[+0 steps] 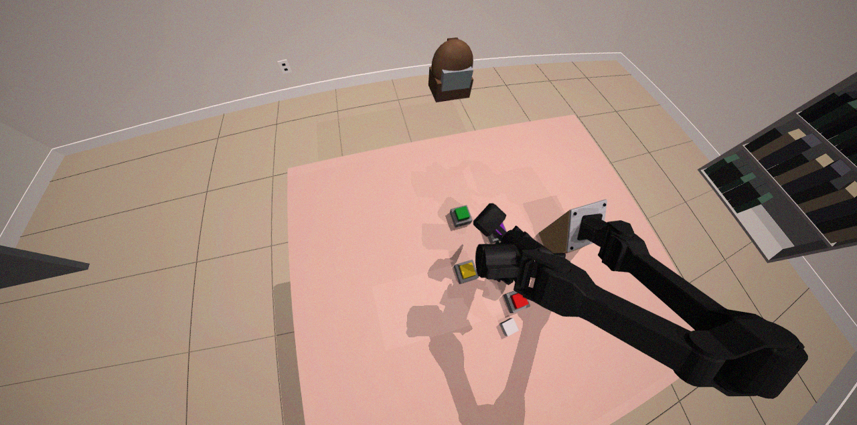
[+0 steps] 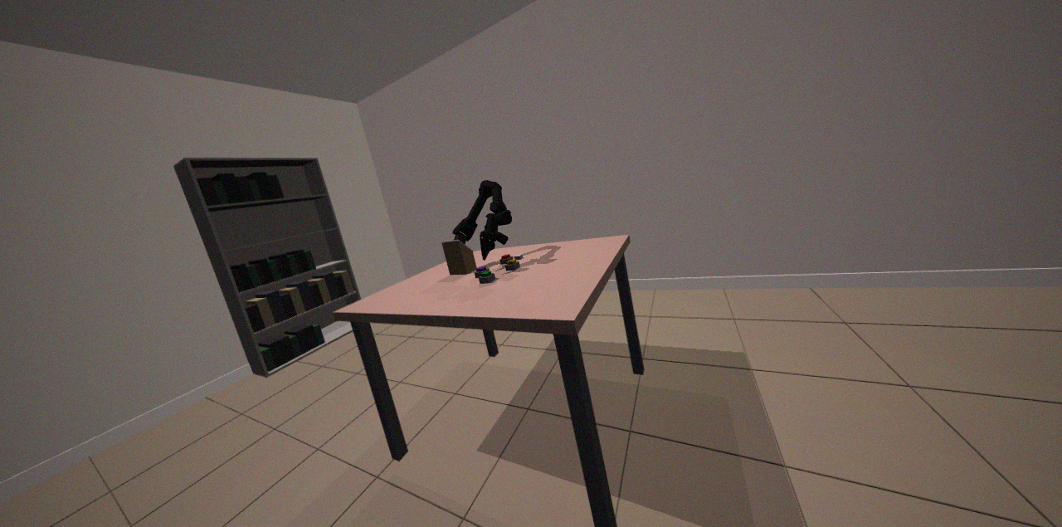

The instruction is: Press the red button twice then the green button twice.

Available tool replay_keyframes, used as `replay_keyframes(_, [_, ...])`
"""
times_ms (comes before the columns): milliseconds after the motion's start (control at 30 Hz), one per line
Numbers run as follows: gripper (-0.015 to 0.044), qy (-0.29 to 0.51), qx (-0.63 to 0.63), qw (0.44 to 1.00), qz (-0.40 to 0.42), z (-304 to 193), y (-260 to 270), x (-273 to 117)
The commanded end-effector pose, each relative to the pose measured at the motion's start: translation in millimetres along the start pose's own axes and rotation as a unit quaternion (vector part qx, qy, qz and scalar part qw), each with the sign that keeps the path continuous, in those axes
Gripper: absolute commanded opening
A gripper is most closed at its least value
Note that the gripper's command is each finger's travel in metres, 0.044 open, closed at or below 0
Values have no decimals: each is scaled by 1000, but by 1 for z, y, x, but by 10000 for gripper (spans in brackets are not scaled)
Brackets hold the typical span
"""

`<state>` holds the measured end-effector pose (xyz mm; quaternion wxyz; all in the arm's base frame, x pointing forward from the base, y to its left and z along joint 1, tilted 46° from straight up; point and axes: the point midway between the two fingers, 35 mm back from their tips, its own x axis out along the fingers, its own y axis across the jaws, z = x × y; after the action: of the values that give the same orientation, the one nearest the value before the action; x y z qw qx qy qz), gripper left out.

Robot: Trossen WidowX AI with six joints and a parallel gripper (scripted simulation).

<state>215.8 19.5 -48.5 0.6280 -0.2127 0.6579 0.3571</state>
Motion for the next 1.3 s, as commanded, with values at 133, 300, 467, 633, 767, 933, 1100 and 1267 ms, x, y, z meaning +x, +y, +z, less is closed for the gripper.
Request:
replay_keyframes(133, [400, -123, 211, 950, 194, 32, 66, -94])
replay_keyframes(300, [400, -148, 280, 910, 266, 39, 91, -130])
replay_keyframes(467, [400, -148, 280, 910, 266, 39, 91, -130])
replay_keyframes(633, [348, -148, 280, 911, 265, 43, 93, -123])
replay_keyframes(767, [242, -149, 280, 910, 266, 62, 112, -86])
replay_keyframes(933, [111, -149, 279, 910, 267, 65, 116, -80])
replay_keyframes(1100, [20, -149, 279, 910, 267, 65, 116, -80])
replay_keyframes(1267, [20, -149, 279, 910, 267, 65, 116, -80])
